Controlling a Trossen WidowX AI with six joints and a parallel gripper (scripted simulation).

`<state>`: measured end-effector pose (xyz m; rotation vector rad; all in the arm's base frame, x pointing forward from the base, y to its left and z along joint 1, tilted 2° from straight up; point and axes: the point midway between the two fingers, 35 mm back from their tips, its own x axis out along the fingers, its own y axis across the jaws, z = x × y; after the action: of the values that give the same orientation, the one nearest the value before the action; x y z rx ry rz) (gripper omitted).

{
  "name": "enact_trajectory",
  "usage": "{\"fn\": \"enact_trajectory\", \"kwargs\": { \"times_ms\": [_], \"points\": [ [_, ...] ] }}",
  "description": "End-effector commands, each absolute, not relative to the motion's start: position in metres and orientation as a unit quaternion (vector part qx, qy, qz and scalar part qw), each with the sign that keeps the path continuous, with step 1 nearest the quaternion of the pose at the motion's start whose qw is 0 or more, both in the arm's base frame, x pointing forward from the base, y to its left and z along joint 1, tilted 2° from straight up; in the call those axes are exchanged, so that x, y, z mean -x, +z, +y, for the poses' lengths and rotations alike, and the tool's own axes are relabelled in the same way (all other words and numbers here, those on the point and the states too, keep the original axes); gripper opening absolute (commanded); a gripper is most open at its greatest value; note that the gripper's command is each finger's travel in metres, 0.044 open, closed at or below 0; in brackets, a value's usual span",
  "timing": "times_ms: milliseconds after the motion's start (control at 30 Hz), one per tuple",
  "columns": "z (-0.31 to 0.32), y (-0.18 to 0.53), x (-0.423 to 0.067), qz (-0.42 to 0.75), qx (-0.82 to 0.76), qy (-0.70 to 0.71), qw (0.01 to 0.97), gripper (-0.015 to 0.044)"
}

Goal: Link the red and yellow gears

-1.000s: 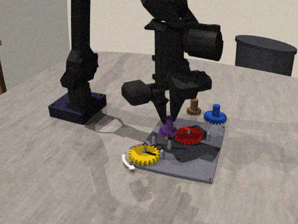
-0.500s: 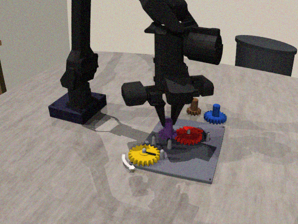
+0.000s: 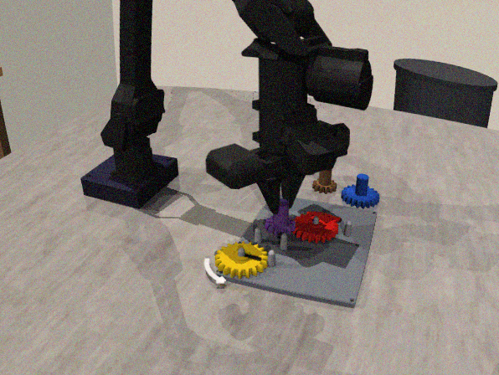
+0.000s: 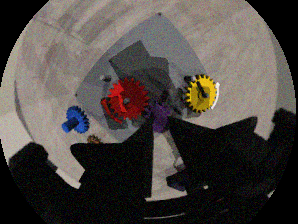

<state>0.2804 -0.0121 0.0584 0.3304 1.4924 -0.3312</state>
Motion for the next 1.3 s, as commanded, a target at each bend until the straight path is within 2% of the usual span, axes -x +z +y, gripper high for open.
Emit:
{"fn": "enact_trajectory", "kwargs": {
  "times_ms": [0, 867, 1033, 1267],
  "points": [
    [-0.013, 0.057, -0.281, 0.678, -0.122, -0.124, 0.714, 0.0000],
    [-0.013, 0.052, -0.281, 0.625, -0.297, -0.290, 0.661, 0.0000],
    [-0.012, 0.053, -0.281, 0.633, -0.279, -0.273, 0.669, 0.0131],
    [-0.012, 0.066, -0.281, 0.646, -0.245, -0.241, 0.682, 0.0140]
  ]
}}
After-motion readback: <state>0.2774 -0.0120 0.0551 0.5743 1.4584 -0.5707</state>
